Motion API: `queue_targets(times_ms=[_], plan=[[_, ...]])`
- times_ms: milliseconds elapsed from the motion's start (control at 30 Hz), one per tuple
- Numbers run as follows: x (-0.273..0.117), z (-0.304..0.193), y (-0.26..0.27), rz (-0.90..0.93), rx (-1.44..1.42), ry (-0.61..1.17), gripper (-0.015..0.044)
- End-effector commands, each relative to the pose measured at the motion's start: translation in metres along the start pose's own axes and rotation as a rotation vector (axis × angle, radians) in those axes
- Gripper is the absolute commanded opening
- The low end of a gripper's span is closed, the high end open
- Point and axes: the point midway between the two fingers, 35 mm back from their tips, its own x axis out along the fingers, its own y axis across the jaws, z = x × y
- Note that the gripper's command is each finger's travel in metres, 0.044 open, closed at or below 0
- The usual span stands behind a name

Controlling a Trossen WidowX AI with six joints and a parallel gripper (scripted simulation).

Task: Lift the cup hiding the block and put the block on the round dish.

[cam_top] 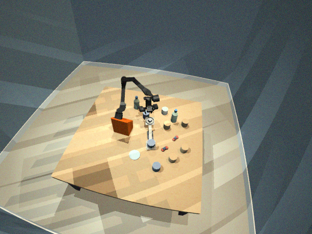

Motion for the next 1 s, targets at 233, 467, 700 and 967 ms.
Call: queue_targets(times_ms=[233, 467, 700, 967], plan=[[-0.017, 0.06, 0.001, -0.026, -0.347, 0.032, 0.026], [-0.024, 0.078, -0.001, -0.016, -0.46, 0.049, 0.026], [-0.014, 0.077, -0.001, -0.016, -0.46, 0.049, 0.026], [-0.007, 0.077, -0.001, -0.016, -0.46, 0.05, 0.026]])
